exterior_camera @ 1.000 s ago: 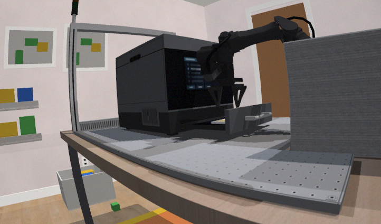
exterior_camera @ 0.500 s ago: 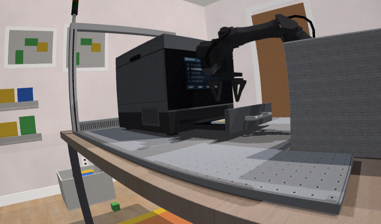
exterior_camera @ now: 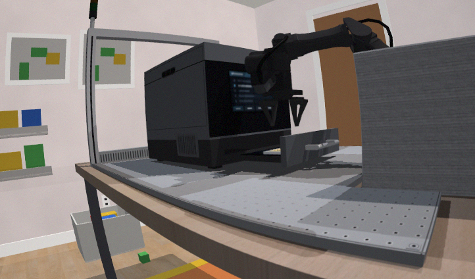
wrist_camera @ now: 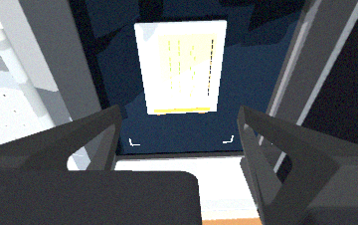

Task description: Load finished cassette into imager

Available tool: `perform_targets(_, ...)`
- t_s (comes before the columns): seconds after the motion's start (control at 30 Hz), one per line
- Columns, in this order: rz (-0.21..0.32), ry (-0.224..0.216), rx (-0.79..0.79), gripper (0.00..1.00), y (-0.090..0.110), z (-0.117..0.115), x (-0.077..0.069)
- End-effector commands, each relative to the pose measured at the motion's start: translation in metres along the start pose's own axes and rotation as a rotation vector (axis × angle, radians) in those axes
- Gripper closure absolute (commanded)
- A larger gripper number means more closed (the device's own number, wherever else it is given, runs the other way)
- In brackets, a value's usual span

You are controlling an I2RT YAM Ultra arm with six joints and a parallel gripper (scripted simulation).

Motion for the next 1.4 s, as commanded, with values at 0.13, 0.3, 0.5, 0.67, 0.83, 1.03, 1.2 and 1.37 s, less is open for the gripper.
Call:
perform_targets(0.13, -0.029, 0.046, 0.018, 0.09, 0.001, -0.002, -0.026)
perform_targets(0.3, -0.029, 0.046, 0.018, 0.09, 0.001, -0.002, -0.026)
perform_targets(0.5, -0.029, 0.046, 0.018, 0.09, 0.001, -0.002, -0.026)
perform_targets(0.67, -0.029, 0.046, 0.018, 0.09, 0.001, -0.002, -0.026)
perform_targets(0.83, -0.029, 0.046, 0.018, 0.09, 0.001, -0.002, -0.026)
perform_targets(1.03, -0.029, 0.046, 0.018, 0.09, 0.001, -0.002, -0.026)
perform_targets(1.2, -0.029, 0.046, 0.018, 0.09, 0.001, -0.002, -0.026)
perform_targets(1.37, -0.019, 0.037, -0.007, 0.00, 0.002, 0.006, -0.014)
Point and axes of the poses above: the point where the finger pads meet when closed, its own x axis out along the fingers, its own z axis across the jaws, y = z × x, the point moved 8 cm from there along -x, back along the fingers, and after that the axes turned 5 degrees about x, right-handed, at the moved point
